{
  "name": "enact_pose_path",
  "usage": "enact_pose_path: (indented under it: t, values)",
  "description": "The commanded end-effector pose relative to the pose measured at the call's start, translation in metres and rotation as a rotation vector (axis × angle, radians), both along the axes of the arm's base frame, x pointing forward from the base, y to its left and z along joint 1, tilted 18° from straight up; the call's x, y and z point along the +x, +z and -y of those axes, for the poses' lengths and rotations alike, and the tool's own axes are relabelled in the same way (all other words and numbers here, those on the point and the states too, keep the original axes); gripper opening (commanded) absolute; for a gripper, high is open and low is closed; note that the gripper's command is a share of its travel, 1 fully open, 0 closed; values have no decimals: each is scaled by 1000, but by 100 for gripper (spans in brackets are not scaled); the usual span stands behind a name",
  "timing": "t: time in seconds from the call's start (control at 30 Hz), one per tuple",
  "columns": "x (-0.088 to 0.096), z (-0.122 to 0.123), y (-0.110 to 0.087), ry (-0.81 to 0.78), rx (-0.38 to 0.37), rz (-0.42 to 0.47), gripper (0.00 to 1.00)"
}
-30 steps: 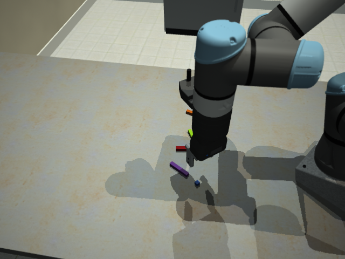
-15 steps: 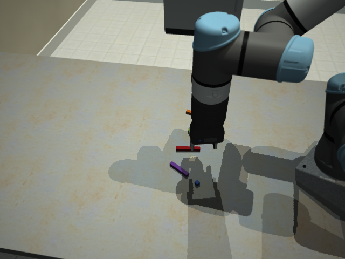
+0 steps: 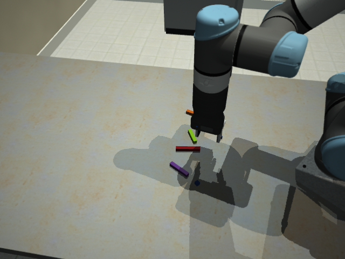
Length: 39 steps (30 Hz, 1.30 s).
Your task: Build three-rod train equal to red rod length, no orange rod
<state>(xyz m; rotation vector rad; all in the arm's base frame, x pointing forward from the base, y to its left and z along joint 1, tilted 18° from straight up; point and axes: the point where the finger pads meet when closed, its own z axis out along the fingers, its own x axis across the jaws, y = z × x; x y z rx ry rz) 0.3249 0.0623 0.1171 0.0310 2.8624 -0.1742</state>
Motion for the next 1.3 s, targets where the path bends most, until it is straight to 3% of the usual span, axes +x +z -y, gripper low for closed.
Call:
enact_pose_path:
  t: [0.0,0.83,1.23,1.27]
  values:
    - [-1,14,0,-160,45,23,100]
    - [-13,69,-1,-877,248,132,100]
    - [-14,74,-1,-947,268,144,100]
    - [-14,74,-1,-947,268,144,54]
